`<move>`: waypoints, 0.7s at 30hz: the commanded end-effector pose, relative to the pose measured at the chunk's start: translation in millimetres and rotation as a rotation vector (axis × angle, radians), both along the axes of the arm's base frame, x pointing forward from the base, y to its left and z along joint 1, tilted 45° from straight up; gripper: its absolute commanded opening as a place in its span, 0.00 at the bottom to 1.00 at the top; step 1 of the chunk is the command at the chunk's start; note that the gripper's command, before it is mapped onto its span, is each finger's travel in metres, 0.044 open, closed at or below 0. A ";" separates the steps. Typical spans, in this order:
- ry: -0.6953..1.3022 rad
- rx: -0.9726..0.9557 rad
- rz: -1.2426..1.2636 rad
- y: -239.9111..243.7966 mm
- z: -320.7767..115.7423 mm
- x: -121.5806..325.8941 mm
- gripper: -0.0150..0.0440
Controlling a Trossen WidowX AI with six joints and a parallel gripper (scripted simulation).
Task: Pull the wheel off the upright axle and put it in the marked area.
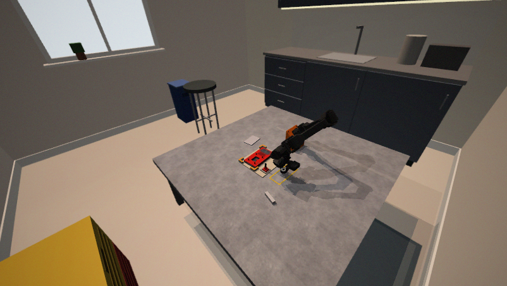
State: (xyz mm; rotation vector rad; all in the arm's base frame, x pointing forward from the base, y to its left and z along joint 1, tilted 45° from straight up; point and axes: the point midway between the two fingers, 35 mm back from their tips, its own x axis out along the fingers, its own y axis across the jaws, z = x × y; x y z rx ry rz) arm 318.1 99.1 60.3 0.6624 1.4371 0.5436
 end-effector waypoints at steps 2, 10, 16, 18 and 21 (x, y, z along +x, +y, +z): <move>0.009 0.010 -0.004 17.7 -16.6 -3.0 0.25; 0.005 0.005 0.005 16.4 -14.3 -2.5 0.43; 0.005 0.005 0.005 16.4 -14.3 -2.5 0.70; 0.006 0.004 0.004 10.8 -9.3 -2.3 0.76; 0.008 0.004 0.000 -8.8 9.3 -3.3 0.76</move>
